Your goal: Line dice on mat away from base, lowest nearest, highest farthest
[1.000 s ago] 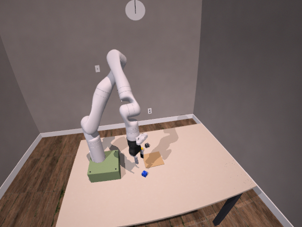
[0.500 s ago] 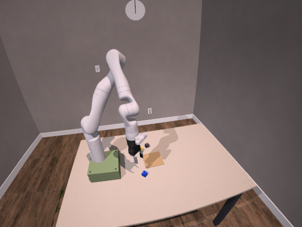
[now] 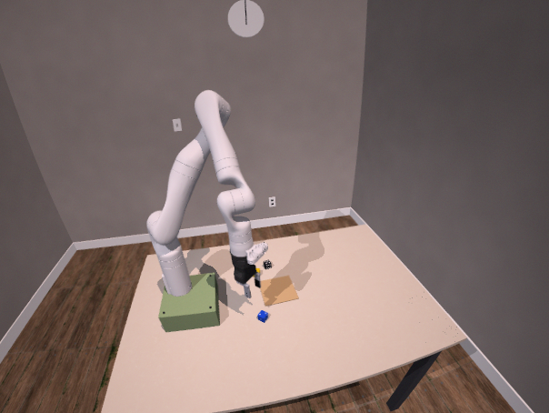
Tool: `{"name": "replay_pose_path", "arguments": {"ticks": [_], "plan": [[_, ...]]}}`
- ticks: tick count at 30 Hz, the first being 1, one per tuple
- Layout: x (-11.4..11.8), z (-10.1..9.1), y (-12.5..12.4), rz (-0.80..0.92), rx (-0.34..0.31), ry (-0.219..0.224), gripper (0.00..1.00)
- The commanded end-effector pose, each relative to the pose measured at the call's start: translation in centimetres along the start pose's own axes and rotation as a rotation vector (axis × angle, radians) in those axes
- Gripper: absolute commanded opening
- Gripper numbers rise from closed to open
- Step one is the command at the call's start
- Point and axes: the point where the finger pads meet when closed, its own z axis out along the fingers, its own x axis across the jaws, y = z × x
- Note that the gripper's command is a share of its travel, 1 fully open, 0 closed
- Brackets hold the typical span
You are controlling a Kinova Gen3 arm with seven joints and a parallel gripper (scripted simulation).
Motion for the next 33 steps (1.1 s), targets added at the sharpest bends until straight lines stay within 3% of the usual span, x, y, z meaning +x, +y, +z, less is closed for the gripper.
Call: {"name": "replay_pose_path", "arguments": {"ticks": [1,7,33], "plan": [[0.3,0.4,0.0,0.007,-0.002,0.005,1.00],[0.3,1.2,0.0,0.007,-0.002,0.005,1.00],[0.2,7.6,0.1,0.007,-0.002,0.005,1.00]]}}
